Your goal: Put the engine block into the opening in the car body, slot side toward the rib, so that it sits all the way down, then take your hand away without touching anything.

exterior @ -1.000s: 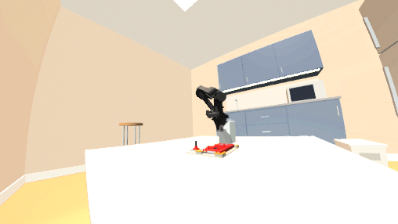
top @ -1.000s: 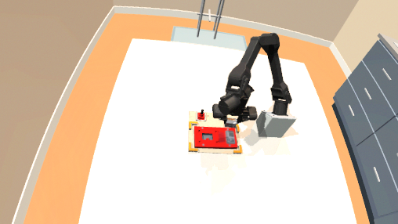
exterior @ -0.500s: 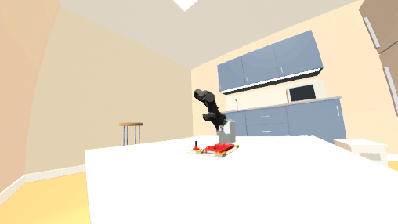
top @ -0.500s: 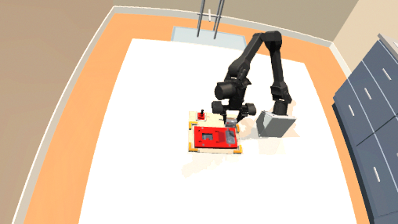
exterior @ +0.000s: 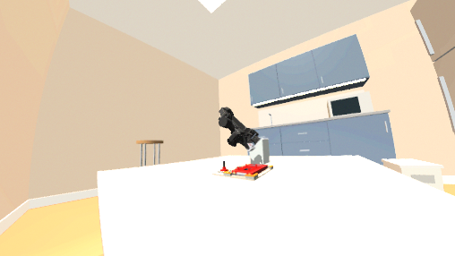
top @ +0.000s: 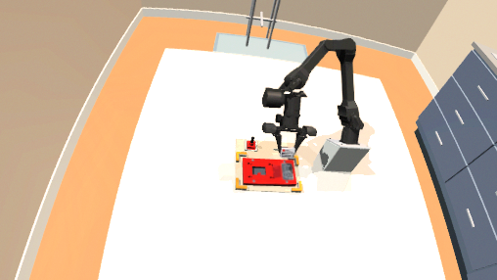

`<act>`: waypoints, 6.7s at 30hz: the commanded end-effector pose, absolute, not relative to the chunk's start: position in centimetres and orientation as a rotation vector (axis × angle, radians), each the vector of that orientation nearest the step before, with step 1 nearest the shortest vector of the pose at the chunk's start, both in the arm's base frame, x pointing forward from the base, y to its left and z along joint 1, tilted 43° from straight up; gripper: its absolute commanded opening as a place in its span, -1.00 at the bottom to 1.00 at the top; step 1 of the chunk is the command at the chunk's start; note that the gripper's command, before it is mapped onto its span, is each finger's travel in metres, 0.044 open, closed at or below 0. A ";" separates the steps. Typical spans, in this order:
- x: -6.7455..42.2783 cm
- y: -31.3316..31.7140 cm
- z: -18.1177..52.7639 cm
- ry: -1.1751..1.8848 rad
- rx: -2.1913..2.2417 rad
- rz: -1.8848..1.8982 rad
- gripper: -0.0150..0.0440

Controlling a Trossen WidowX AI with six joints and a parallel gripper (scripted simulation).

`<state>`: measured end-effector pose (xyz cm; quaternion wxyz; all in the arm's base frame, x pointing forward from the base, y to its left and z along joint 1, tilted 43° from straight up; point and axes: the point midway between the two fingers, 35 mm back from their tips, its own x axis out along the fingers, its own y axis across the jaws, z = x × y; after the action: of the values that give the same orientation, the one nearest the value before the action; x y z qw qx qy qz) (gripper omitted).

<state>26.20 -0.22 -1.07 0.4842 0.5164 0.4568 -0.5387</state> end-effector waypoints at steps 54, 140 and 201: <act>25.5 -6.2 -7.0 1.242 1.386 -1.206 0.04; 24.8 -3.9 -3.9 1.496 0.236 -0.902 1.00; 25.9 -4.5 -6.5 1.516 -0.508 -0.662 0.47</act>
<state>25.97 -4.41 -6.48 0.6498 -0.2202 0.6666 -0.2913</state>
